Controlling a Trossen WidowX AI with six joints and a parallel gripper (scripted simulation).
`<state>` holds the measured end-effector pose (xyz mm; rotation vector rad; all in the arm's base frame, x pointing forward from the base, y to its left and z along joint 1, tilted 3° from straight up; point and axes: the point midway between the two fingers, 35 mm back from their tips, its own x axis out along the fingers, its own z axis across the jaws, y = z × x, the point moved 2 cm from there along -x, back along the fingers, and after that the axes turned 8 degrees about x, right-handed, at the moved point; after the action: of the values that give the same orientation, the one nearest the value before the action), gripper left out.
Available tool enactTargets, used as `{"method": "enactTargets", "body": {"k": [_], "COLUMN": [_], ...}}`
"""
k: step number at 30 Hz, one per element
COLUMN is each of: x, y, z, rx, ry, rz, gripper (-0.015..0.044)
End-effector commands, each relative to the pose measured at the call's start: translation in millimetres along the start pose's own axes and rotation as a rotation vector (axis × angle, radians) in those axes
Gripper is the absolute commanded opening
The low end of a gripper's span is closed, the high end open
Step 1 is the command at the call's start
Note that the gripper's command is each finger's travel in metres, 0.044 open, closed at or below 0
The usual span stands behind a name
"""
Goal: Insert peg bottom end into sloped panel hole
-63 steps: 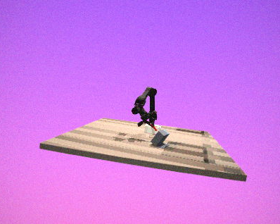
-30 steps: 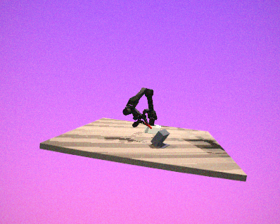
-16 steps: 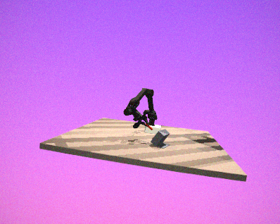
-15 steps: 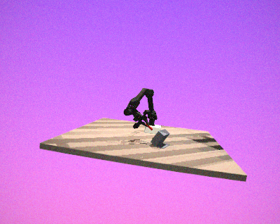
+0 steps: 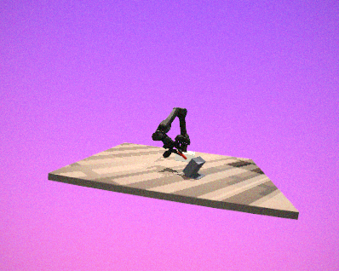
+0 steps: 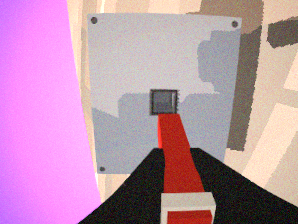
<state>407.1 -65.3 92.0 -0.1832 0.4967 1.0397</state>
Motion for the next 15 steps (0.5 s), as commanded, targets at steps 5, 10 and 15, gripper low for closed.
{"method": "enactTargets", "body": {"k": [5, 10, 15], "x": [9.0, 12.9, 14.8], "y": [1.3, 1.3, 1.1], "z": [-1.3, -1.4, -1.5], "rx": [0.014, 0.016, 0.017], "ry": [-0.014, -0.019, -0.02], "rz": [0.002, 0.002, 0.002], "gripper": [0.0, 0.0, 0.0]}}
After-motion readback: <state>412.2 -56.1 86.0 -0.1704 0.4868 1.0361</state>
